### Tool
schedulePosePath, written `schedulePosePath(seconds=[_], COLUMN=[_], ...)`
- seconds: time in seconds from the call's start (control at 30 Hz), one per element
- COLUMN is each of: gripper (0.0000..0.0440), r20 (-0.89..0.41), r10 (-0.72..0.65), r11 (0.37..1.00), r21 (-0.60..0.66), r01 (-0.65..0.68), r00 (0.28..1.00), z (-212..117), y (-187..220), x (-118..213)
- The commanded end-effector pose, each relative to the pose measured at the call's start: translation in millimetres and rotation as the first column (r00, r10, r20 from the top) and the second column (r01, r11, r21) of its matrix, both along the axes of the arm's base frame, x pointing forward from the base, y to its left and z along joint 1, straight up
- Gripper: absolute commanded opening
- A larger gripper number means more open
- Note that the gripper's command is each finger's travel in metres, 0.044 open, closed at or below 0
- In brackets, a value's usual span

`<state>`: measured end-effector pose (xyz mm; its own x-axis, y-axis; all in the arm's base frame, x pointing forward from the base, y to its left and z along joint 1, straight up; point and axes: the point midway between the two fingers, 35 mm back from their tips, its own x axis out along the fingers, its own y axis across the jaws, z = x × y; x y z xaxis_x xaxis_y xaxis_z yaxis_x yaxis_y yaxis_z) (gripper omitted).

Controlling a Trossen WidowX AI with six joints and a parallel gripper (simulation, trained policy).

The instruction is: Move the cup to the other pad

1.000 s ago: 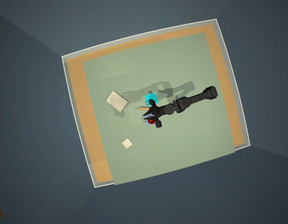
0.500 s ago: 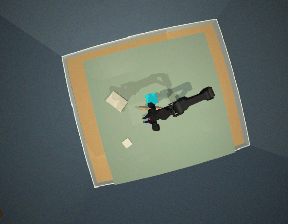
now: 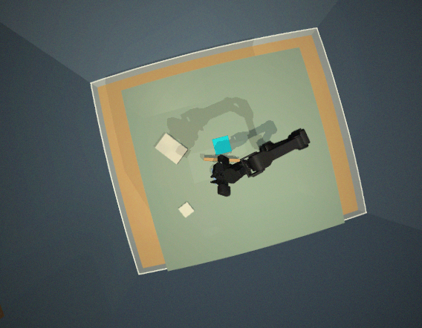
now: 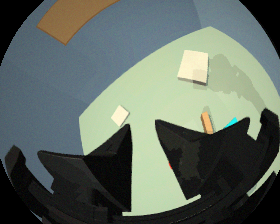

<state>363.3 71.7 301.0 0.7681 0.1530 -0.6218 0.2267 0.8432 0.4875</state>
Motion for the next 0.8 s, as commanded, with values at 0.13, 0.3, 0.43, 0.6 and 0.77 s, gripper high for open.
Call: schedulePosePath(seconds=[0.13,0.3,0.43,0.6,0.77], gripper=[0.0116,0.0116,0.0114,0.0111,0.0114], r20=[-0.130,-0.211,-0.275,-0.353,-0.427], r10=[-0.032,-0.060,-0.082,-0.110,-0.136], r11=[0.998,0.995,0.993,0.989,0.986], r21=[0.046,0.063,0.065,0.054,0.030], r01=[0.039,0.074,0.103,0.137,0.165], r00=[0.991,0.976,0.958,0.929,0.894], z=[-14,-22,-30,-41,-53], y=[10,13,15,16,15], x=[1,-1,-2,-5,-8])
